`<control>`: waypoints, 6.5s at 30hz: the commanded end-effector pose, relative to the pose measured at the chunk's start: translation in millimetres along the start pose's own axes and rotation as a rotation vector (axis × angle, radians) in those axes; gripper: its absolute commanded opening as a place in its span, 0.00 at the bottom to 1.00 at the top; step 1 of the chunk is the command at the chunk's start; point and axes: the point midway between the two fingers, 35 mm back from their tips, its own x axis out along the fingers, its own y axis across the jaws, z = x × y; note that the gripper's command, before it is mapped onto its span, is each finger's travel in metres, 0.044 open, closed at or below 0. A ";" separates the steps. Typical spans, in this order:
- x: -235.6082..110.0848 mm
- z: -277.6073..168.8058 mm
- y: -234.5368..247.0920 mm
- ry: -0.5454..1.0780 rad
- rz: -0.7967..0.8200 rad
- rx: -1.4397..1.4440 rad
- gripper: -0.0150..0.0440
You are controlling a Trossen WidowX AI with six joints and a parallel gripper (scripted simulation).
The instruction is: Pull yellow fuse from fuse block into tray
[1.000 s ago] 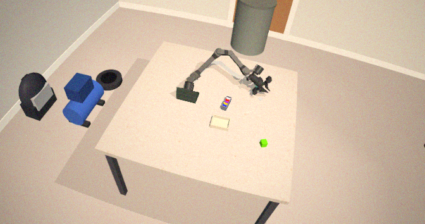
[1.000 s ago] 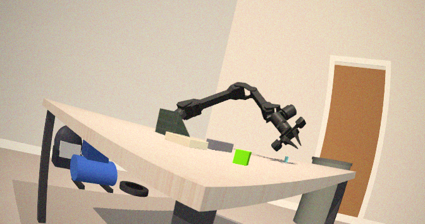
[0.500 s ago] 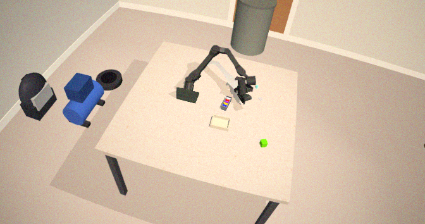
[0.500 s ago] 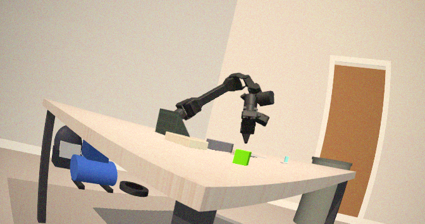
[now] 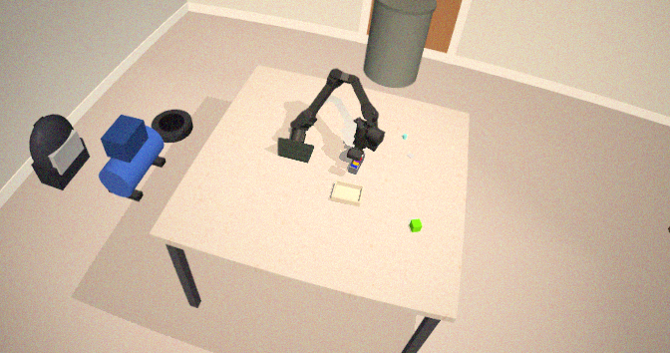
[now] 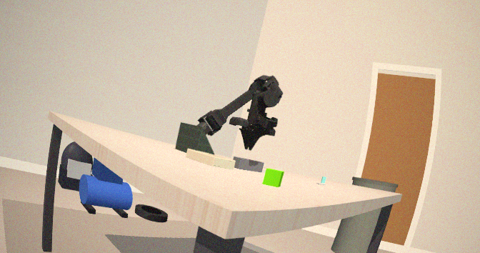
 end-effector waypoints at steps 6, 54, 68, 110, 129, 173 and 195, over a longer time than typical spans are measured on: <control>5.1 -1.7 0.3 0.003 0.010 0.015 0.38; 37.7 -2.2 0.1 0.003 0.012 0.015 0.38; 39.8 -1.8 -0.5 0.003 0.005 0.010 0.31; 23.4 -1.2 -1.0 0.003 0.007 0.012 0.25; 14.0 -1.4 -1.1 0.003 0.008 0.014 0.25; -20.5 -1.9 -1.3 0.003 0.010 0.015 0.25; -26.0 25.5 -109.8 -0.002 -0.004 0.016 0.25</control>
